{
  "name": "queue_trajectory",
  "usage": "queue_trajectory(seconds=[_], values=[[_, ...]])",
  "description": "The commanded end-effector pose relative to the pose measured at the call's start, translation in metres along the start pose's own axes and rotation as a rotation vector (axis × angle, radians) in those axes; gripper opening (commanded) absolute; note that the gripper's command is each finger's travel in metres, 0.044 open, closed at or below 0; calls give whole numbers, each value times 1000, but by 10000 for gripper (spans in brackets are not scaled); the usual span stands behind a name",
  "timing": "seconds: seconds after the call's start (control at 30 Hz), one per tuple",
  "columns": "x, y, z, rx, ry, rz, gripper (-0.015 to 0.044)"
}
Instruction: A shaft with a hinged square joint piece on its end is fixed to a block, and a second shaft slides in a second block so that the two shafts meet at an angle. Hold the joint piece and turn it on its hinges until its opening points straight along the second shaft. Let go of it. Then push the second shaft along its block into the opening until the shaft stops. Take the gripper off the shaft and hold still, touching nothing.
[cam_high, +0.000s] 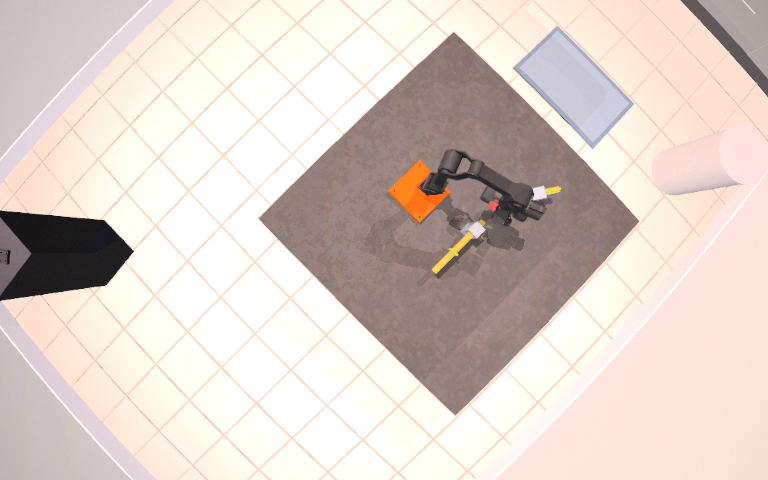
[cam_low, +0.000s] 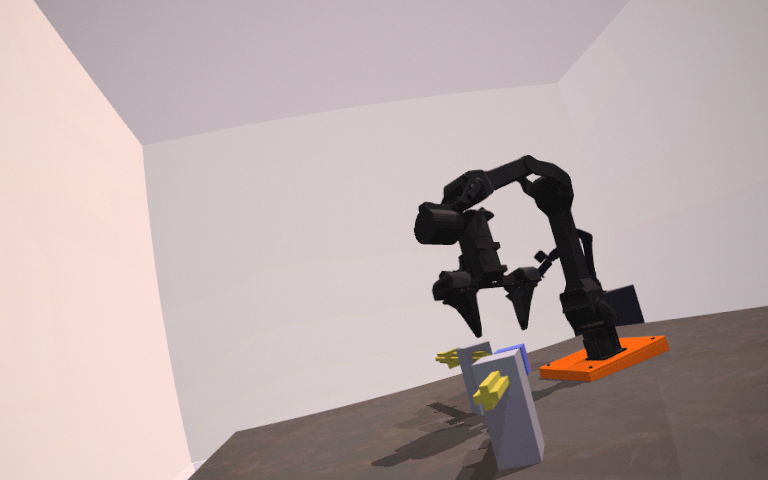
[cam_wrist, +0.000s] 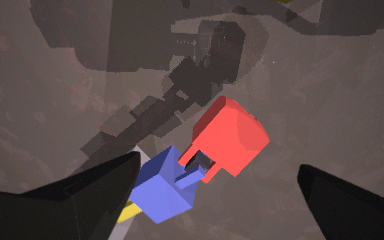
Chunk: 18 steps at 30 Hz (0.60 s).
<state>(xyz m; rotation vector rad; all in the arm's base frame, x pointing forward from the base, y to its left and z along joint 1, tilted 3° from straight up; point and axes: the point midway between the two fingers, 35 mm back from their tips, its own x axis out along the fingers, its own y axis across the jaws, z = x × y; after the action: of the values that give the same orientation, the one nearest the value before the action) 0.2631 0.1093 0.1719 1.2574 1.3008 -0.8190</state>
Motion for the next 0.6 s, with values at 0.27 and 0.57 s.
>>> queue_trajectory(seconds=[0.27, 0.57], values=[[-37, 4, -7, -399, -31, -32, 440], [-66, 3, -12, -704, -45, -59, 440]])
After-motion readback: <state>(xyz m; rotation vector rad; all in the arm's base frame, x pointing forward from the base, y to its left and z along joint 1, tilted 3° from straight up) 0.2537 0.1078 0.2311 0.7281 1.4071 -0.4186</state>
